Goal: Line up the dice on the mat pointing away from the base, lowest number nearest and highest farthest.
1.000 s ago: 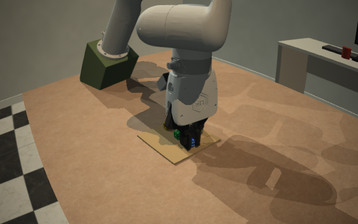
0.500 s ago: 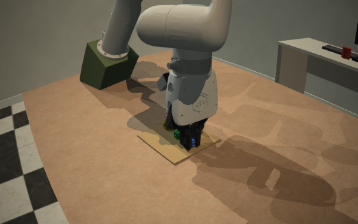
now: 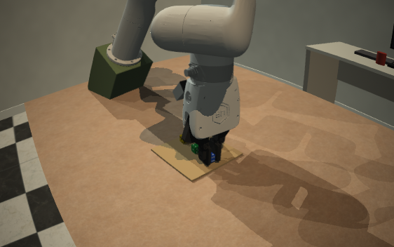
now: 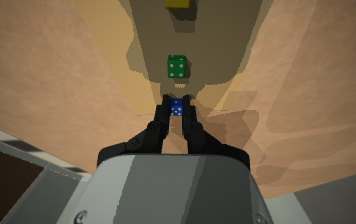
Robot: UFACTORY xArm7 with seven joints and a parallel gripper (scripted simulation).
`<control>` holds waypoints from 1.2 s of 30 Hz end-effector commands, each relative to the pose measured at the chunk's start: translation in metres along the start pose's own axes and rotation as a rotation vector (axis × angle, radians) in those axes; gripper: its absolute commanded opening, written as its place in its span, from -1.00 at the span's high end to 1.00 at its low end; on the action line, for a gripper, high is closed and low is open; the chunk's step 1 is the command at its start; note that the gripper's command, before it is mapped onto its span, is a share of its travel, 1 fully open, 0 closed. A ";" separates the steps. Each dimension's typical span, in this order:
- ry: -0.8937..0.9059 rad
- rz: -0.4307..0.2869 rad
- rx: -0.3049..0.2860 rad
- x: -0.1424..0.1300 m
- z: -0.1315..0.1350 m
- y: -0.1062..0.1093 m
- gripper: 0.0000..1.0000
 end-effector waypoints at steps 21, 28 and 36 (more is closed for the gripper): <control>-0.001 -0.002 0.000 -0.001 0.000 0.000 0.78; -0.001 -0.002 0.000 -0.001 0.000 -0.002 0.78; -0.001 -0.002 0.000 -0.001 0.000 -0.003 0.78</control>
Point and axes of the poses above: the point where the finger pads meet when closed, its own y axis back along the fingers, its own z axis across the jaws, x = y × z, the point moved 7 cm from there along y, back along the fingers, and after that the axes turned 5 degrees about y, right-handed, at the moved point
